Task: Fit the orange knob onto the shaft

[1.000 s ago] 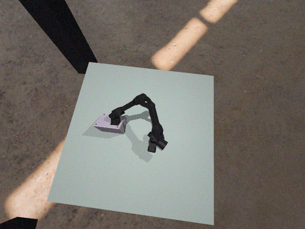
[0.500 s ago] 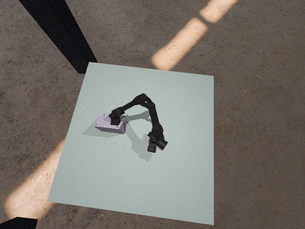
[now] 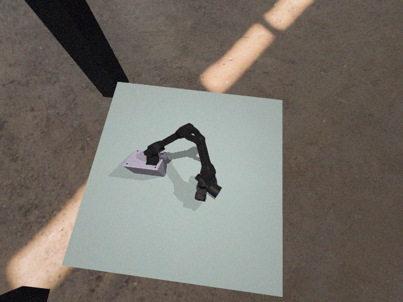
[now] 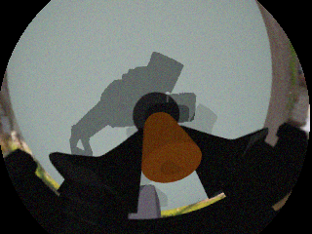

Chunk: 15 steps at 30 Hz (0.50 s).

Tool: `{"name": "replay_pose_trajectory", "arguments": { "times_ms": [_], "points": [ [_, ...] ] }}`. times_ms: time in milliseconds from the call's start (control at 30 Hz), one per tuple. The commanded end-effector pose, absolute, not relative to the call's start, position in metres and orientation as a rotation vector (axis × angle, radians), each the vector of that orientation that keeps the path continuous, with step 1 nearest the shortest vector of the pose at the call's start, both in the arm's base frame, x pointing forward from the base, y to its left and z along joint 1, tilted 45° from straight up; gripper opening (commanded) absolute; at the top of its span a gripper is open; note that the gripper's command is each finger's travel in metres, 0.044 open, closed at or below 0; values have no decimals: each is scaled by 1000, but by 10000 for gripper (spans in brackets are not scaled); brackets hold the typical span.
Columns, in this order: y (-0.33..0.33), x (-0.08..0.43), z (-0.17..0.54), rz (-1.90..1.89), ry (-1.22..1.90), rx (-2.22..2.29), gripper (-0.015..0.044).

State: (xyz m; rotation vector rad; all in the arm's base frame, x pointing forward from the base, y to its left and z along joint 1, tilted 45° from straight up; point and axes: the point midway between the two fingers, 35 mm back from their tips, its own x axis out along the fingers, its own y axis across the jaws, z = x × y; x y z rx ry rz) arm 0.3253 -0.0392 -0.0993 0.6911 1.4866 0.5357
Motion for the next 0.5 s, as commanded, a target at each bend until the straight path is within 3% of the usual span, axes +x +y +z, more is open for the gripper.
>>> {"name": "replay_pose_trajectory", "arguments": {
  "times_ms": [0, 467],
  "points": [
    [-41, 326, -97, 528, 1486, 698, 0],
    [-39, 325, -100, 382, 1553, 855, 0]
  ]
}}
